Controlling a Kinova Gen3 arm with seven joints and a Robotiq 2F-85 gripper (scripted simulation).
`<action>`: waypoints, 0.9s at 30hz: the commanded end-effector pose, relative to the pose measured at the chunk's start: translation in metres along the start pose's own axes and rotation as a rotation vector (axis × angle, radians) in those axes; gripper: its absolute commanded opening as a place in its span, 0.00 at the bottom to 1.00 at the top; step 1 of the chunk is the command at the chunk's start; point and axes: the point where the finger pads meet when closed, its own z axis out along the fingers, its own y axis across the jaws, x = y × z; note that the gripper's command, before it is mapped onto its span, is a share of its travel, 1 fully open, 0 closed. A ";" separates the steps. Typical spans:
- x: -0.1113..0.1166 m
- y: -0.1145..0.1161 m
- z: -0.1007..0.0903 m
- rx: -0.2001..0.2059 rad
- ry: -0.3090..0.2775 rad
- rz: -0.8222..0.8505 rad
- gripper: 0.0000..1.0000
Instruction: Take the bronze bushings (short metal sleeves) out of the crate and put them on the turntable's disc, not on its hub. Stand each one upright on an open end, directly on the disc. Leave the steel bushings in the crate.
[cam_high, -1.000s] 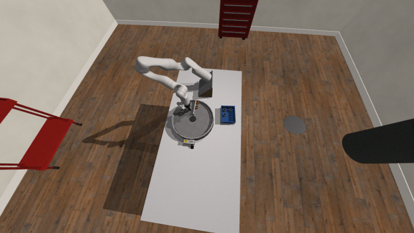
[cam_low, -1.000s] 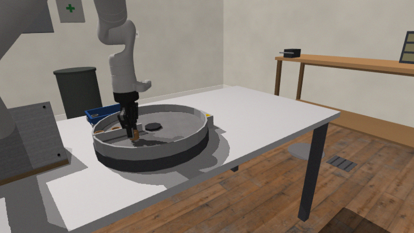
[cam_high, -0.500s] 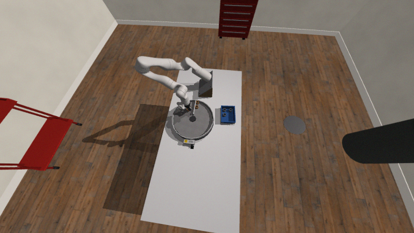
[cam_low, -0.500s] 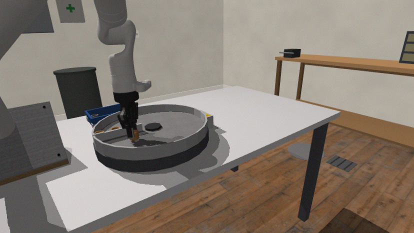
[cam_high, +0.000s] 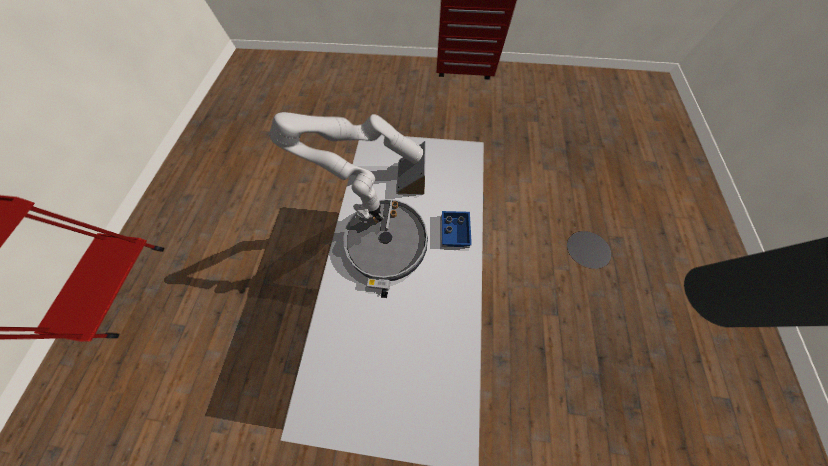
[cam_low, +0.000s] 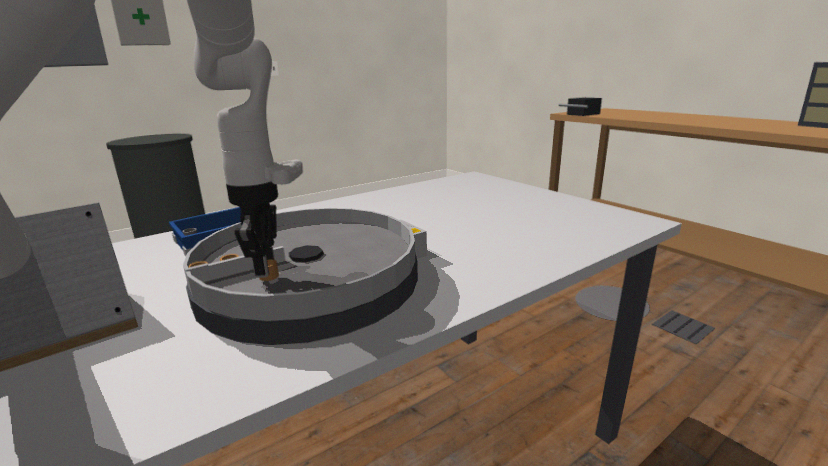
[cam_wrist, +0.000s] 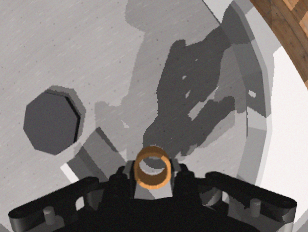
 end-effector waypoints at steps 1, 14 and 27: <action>0.000 0.000 0.000 0.001 0.001 0.000 0.00; 0.000 0.000 0.003 0.001 0.001 0.000 0.00; 0.000 0.000 0.005 0.001 0.001 0.000 0.00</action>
